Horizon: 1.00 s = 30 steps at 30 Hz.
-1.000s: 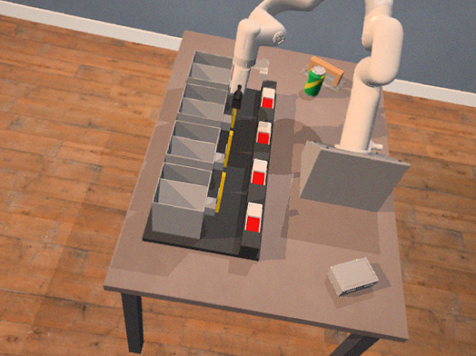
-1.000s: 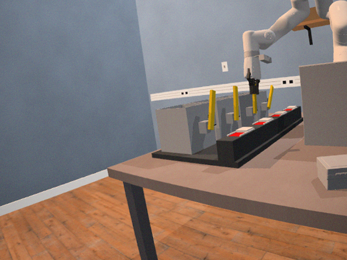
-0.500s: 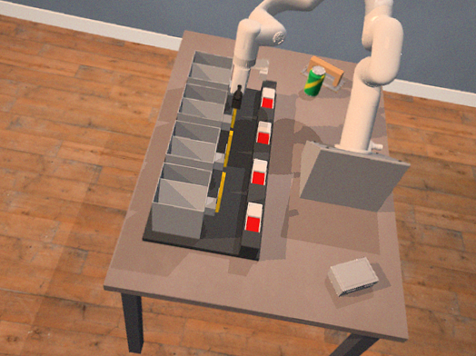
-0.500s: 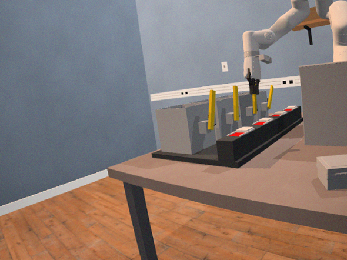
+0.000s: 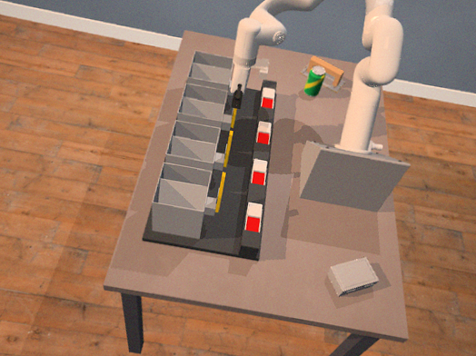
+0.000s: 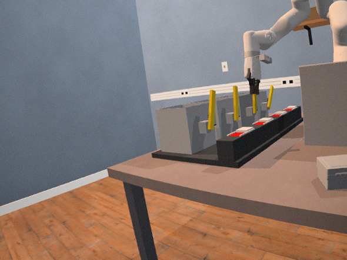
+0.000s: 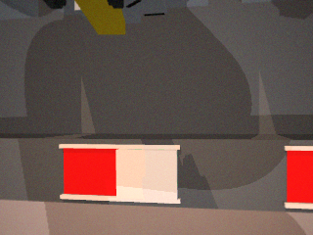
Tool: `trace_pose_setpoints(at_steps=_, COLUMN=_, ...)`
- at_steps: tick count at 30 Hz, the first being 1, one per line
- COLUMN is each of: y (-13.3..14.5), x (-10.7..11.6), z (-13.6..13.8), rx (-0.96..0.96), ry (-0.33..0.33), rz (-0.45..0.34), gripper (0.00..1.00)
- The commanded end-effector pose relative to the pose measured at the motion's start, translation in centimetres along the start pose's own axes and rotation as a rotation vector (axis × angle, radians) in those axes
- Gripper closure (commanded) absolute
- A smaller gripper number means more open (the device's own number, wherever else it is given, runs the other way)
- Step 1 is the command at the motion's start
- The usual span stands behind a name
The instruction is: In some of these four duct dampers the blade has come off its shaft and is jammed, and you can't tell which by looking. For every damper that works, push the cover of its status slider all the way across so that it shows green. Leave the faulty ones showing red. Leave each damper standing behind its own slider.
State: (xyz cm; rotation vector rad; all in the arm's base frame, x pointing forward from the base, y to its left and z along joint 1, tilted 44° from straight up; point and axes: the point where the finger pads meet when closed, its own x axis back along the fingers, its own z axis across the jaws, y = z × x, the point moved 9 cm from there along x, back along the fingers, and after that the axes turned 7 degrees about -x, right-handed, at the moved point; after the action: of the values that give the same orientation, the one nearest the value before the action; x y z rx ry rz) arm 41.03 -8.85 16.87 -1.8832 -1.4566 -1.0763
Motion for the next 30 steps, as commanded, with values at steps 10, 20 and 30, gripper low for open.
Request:
trace_pose_setpoints(at_steps=10, y=0.2, x=0.1, z=-1.0, rx=0.0, ry=0.051, rz=0.003, gripper=0.81)
trace_pose_setpoints(at_steps=20, y=0.3, x=0.0, z=-2.0, rx=0.0, ry=0.105, rz=0.01, gripper=0.81)
trace_pose_setpoints(at_steps=30, y=0.5, x=-0.2, z=-3.5, rx=0.0, ry=0.184, rz=0.019, gripper=0.81)
